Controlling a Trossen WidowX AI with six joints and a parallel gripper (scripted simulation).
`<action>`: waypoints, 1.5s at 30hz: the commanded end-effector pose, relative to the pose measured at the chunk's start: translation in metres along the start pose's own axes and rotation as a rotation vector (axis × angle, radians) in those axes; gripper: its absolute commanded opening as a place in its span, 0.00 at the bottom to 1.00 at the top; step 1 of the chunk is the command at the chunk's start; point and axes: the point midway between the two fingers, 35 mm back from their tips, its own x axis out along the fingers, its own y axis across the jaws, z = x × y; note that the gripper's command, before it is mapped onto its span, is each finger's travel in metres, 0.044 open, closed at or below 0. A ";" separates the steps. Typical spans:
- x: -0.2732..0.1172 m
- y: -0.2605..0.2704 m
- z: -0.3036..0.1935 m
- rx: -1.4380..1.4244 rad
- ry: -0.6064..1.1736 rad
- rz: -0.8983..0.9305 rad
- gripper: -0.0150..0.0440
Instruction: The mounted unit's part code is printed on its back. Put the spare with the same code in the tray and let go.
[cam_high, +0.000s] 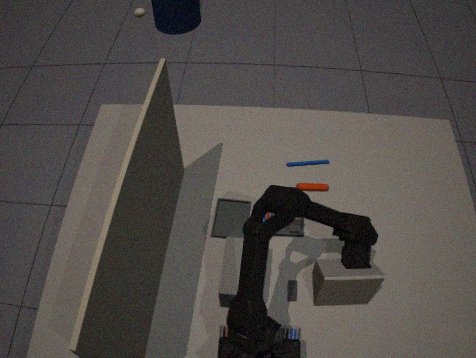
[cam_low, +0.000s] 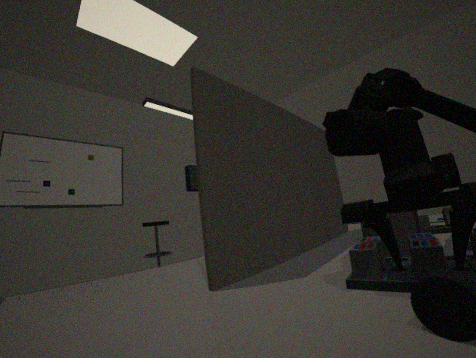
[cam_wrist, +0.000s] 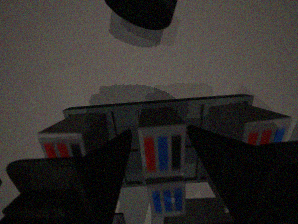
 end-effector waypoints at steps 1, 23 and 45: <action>0.001 0.001 -0.001 -0.006 0.005 -0.001 0.76; 0.001 0.001 -0.001 -0.006 0.005 -0.001 0.76; 0.000 0.000 0.000 0.000 0.000 0.000 0.72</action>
